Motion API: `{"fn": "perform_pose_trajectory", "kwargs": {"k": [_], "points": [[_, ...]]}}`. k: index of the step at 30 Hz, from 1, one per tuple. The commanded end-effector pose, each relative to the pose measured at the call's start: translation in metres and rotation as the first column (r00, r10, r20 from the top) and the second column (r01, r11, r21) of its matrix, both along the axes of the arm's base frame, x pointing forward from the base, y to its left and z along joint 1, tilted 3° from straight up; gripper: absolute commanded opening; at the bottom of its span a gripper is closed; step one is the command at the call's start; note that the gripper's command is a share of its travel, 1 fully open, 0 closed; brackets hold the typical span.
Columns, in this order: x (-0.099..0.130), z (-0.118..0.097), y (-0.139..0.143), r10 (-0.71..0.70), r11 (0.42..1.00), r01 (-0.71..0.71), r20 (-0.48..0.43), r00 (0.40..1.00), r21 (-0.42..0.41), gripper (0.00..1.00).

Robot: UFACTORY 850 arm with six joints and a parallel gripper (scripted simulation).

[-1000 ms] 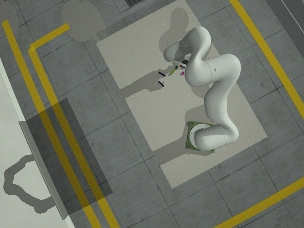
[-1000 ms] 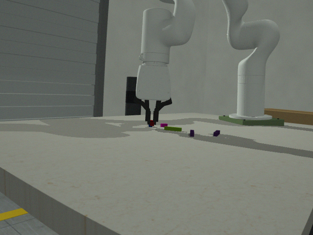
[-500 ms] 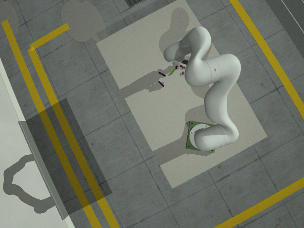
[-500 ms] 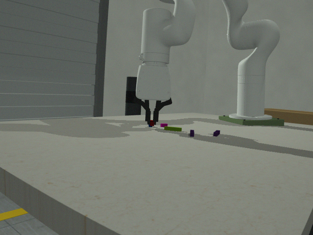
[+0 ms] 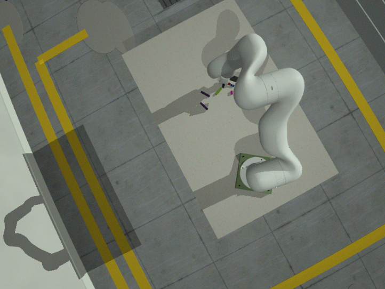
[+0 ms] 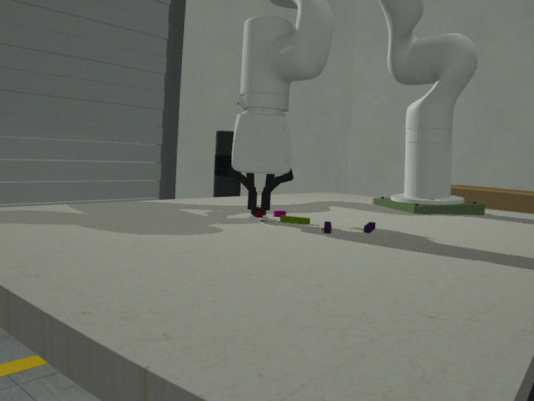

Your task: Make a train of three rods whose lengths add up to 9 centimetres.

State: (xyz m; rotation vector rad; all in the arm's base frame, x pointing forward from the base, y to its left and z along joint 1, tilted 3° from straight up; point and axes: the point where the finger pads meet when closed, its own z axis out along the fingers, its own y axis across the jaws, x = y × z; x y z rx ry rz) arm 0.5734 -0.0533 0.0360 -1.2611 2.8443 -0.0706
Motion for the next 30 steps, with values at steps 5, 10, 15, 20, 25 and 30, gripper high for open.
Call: {"fn": "perform_pose_trajectory", "kwargs": {"k": [5, 10, 15, 20, 25, 30], "points": [[0.0012, -0.0042, -0.0002, 0.0, 1.0, 0.0, 0.002, 1.0, 0.0, 0.04], [0.0013, -0.0065, -0.0003, 0.0, 1.0, 0.0, 0.002, 1.0, 0.0, 0.04], [0.0013, -0.0067, -0.0003, 0.0, 1.0, 0.0, 0.002, 1.0, 0.0, 0.04], [0.0013, -0.0067, -0.0003, 0.0, 1.0, 0.0, 0.002, 1.0, 0.0, 0.04], [0.0013, -0.0067, -0.0003, 0.0, 1.0, 0.0, 0.002, 1.0, 0.0, 0.04], [0.0013, -0.0067, -0.0003, 0.0, 1.0, 0.0, 0.002, 1.0, 0.0, 0.04]]}}
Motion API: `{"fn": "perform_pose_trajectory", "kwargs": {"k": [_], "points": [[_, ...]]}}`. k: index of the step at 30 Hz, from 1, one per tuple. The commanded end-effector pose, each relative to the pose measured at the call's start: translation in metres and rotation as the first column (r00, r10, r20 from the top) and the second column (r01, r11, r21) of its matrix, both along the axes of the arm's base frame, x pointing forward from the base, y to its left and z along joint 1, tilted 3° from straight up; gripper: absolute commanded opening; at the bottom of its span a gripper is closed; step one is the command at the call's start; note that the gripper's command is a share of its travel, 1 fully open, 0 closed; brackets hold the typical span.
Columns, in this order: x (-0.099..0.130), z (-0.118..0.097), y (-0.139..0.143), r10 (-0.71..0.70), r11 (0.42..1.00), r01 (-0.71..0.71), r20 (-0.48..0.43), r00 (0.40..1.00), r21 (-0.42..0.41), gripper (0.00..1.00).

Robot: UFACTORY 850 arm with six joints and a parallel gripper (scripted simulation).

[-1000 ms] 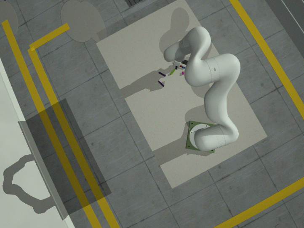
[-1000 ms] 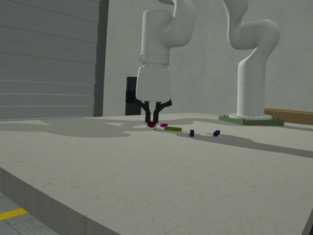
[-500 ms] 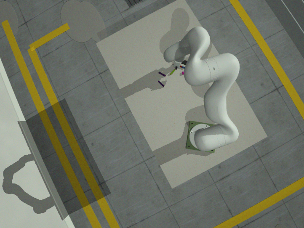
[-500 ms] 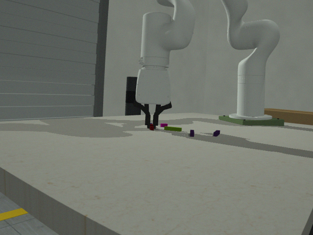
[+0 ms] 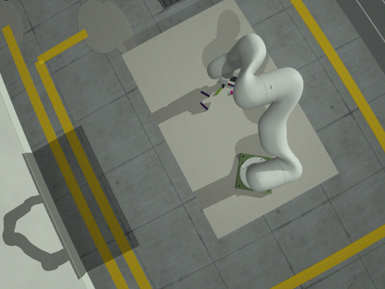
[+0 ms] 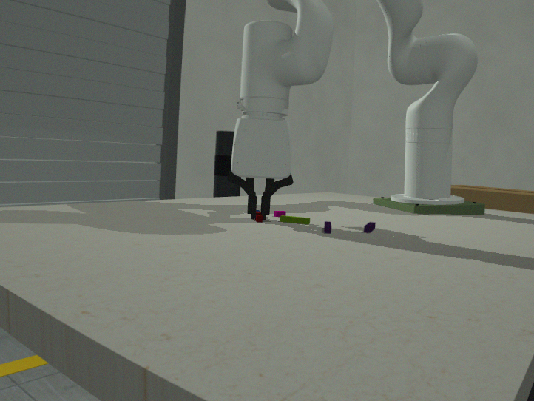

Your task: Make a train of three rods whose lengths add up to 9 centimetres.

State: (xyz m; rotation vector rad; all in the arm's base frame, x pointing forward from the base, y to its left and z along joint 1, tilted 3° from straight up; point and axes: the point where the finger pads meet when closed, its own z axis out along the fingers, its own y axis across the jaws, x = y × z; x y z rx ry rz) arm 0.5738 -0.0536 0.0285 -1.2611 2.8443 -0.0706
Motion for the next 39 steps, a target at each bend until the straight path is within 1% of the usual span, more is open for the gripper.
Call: {"fn": "perform_pose_trajectory", "kwargs": {"k": [1, 17, 18, 20, 21, 25, 26, 28, 29, 31, 32, 39], "points": [[0.0009, 0.0008, -0.0001, 0.0, 1.0, 0.0, 0.002, 1.0, 0.0, 0.04], [0.0009, 0.0008, -0.0001, 0.0, 1.0, 0.0, 0.002, 1.0, 0.0, 0.04], [0.0009, 0.0008, -0.0001, 0.0, 1.0, 0.0, 0.002, 1.0, 0.0, 0.08], [0.0009, 0.0008, -0.0001, 0.0, 1.0, 0.0, 0.002, 1.0, 0.0, 0.08], [0.0009, 0.0008, -0.0001, 0.0, 1.0, 0.0, 0.002, 1.0, 0.0, 0.12], [0.0009, 0.0008, -0.0001, 0.0, 1.0, 0.0, 0.002, 1.0, 0.0, 0.12], [0.0009, 0.0008, -0.0001, 0.0, 1.0, 0.0, 0.002, 1.0, 0.0, 0.16], [0.0009, 0.0008, -0.0001, 0.0, 1.0, 0.0, 0.002, 1.0, 0.0, 0.16], [0.0009, 0.0008, -0.0001, 0.0, 1.0, 0.0, 0.002, 1.0, 0.0, 0.2], [0.0009, 0.0008, -0.0001, 0.0, 1.0, 0.0, 0.002, 1.0, 0.0, 0.2], [0.0009, 0.0008, -0.0001, 0.0, 1.0, 0.0, 0.002, 1.0, 0.0, 0.24], [0.0009, 0.0008, -0.0001, 0.0, 1.0, 0.0, 0.002, 1.0, 0.0, 0.24]]}}
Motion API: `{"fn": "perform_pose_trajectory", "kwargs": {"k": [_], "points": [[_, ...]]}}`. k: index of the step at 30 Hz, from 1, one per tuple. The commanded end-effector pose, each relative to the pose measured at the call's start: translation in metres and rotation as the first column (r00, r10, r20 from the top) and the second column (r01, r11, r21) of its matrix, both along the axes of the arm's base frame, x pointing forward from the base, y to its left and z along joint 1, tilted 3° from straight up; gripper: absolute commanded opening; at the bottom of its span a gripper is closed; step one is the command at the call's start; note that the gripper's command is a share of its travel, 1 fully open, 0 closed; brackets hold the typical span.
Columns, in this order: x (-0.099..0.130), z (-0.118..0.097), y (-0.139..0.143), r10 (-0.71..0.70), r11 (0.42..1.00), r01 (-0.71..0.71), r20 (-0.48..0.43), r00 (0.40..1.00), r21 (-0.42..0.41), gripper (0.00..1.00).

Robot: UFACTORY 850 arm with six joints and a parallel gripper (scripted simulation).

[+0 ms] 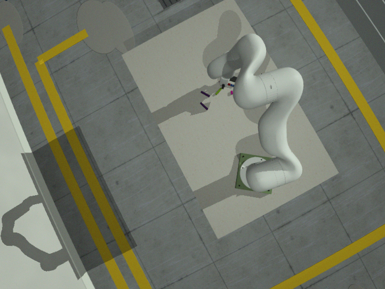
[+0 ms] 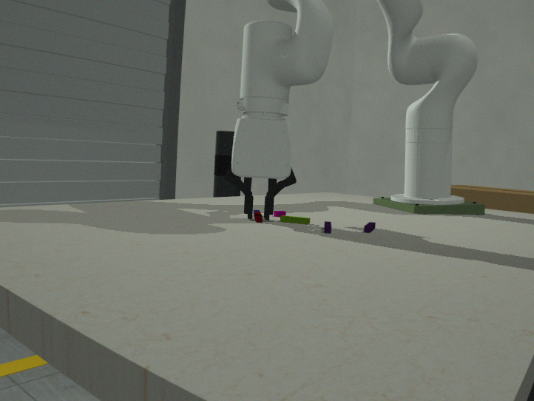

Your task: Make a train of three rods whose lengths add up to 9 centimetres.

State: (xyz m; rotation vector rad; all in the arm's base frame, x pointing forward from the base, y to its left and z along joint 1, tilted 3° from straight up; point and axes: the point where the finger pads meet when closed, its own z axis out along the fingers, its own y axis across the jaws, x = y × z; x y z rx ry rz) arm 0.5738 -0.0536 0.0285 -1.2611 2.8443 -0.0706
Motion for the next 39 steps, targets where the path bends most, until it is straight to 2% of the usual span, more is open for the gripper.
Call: {"fn": "perform_pose_trajectory", "kwargs": {"k": [1, 10, 17, 19, 28, 37, 38, 39], "points": [[0.001, 0.001, 0.0, 0.0, 1.0, 0.0, 0.002, 1.0, 0.0, 0.24], [0.001, 0.008, 0.0, 0.0, 1.0, 0.0, 0.002, 1.0, 0.0, 0.24], [-0.001, 0.039, 0.001, 0.0, 1.0, 0.0, 0.002, 1.0, 0.0, 0.24], [-0.001, 0.039, 0.001, 0.0, 1.0, 0.0, 0.002, 1.0, 0.0, 0.24], [-0.003, 0.082, 0.002, 0.0, 1.0, 0.0, 0.002, 1.0, 0.0, 0.24], [-0.003, 0.091, 0.003, 0.0, 1.0, 0.0, 0.002, 1.0, 0.0, 0.24], [-0.003, 0.091, 0.003, 0.0, 1.0, 0.0, 0.002, 1.0, 0.0, 1.0], [-0.003, 0.091, 0.003, 0.0, 1.0, 0.0, 0.002, 1.0, 0.0, 1.0]]}}
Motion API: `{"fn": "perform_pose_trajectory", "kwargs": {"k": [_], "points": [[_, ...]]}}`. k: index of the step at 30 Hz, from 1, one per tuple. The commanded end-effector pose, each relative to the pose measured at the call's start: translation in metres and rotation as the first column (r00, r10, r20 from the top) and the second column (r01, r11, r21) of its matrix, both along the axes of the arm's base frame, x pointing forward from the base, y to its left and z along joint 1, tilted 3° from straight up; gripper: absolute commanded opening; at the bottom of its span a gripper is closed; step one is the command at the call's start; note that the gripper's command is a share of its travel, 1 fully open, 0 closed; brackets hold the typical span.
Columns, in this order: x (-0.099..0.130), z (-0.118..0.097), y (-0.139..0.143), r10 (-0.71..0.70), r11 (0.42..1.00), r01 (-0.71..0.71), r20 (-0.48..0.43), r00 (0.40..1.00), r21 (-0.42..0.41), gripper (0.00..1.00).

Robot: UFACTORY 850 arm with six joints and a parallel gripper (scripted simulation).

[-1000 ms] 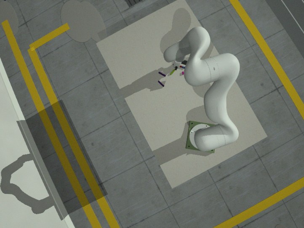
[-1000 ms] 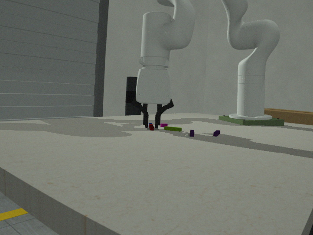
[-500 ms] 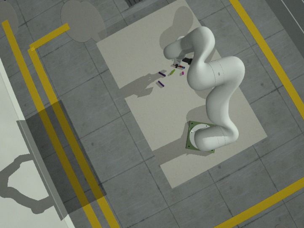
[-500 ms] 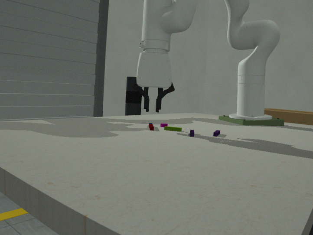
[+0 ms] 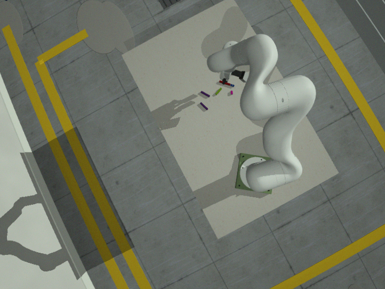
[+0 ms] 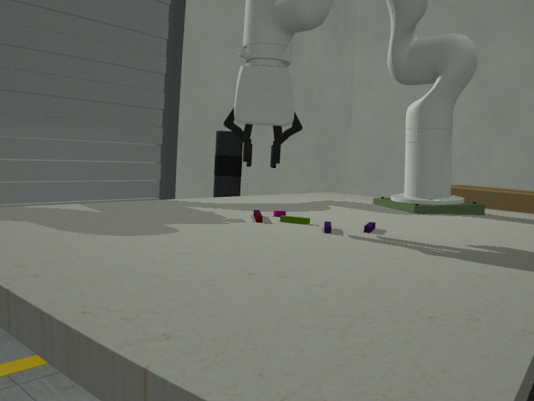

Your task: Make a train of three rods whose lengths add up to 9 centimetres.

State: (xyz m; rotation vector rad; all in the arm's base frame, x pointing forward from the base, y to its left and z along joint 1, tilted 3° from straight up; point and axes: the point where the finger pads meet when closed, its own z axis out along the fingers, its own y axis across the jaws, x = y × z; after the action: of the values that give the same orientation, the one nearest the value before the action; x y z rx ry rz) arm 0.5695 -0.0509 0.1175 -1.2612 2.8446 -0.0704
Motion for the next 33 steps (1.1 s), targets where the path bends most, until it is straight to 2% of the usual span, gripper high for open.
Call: {"fn": "perform_pose_trajectory", "kwargs": {"k": [1, 22, 29, 31, 33], "points": [[0.001, 0.002, 0.0, 0.0, 1.0, 0.0, 0.002, 1.0, 0.0, 1.0], [0.001, 0.003, 0.0, 0.0, 1.0, 0.0, 0.002, 1.0, 0.0, 1.0], [0.0, 0.024, 0.001, 0.0, 1.0, 0.0, 0.002, 1.0, 0.0, 1.0], [0.0, 0.024, 0.001, 0.0, 1.0, 0.0, 0.002, 1.0, 0.0, 1.0], [-0.001, 0.035, 0.001, 0.0, 1.0, 0.0, 0.002, 1.0, 0.0, 1.0]]}}
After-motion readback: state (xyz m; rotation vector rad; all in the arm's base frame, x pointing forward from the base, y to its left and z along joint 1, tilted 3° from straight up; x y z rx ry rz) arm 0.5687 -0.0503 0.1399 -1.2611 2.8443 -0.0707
